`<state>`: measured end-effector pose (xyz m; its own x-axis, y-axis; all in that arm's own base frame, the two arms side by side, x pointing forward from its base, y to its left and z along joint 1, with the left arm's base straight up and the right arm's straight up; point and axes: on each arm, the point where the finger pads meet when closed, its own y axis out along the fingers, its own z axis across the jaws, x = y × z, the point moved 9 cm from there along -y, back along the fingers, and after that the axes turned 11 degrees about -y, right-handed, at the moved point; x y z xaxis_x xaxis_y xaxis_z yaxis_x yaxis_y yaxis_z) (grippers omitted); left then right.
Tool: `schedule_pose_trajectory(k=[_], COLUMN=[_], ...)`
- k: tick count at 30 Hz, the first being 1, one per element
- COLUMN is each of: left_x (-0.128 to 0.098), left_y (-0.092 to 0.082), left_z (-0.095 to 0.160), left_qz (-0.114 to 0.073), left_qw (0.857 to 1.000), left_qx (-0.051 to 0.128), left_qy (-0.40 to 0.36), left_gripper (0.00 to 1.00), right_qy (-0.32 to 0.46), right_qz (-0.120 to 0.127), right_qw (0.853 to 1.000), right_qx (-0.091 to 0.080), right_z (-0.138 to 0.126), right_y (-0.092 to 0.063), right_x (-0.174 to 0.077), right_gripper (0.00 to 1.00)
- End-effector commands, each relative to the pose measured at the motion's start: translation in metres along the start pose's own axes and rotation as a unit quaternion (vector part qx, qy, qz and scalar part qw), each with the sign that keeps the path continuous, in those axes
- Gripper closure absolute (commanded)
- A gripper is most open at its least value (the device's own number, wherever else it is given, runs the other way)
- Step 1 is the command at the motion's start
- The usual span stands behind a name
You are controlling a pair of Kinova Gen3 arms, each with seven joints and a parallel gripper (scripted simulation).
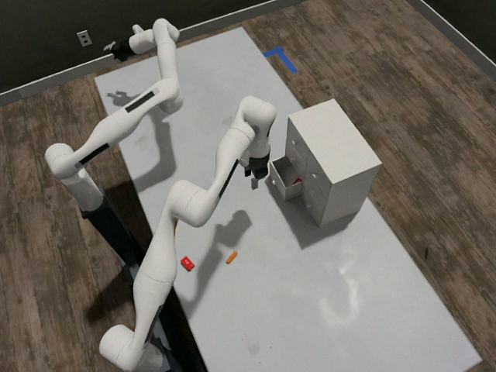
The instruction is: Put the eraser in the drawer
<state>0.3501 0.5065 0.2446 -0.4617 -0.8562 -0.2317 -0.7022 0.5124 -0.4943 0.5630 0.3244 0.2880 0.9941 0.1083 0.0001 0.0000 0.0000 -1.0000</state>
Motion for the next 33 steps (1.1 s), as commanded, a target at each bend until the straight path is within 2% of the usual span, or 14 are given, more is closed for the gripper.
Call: schedule_pose_trajectory(k=[1, 19, 27, 29, 33], left_x=[0.000, 0.000, 0.000, 0.000, 0.000], left_y=[-0.001, -0.001, -0.001, -0.001, -0.001], left_z=[-0.001, -0.001, -0.001, -0.001, -0.001], left_qz=[0.001, 0.001, 0.001, 0.001, 0.001], left_qw=[1.000, 1.000, 1.000, 1.000, 1.000], left_qx=[0.000, 0.000, 0.000, 0.000, 0.000], left_qy=[-0.001, -0.001, -0.001, -0.001, -0.001], left_gripper=[0.00, 0.00, 0.00, 0.00, 0.00], right_qy=[0.000, 0.000, 0.000, 0.000, 0.000], right_qz=[-0.001, -0.001, -0.001, -0.001, -0.001], right_qw=[1.000, 1.000, 1.000, 1.000, 1.000], right_qx=[0.001, 0.001, 0.001, 0.001, 0.001], right_z=[0.000, 0.003, 0.019, 0.019, 0.031], right_y=[-0.002, -0.003, -0.014, -0.014, -0.022], right_x=[0.000, -0.005, -0.033, -0.033, -0.054], right_gripper=[0.00, 0.00, 0.00, 0.00, 0.00])
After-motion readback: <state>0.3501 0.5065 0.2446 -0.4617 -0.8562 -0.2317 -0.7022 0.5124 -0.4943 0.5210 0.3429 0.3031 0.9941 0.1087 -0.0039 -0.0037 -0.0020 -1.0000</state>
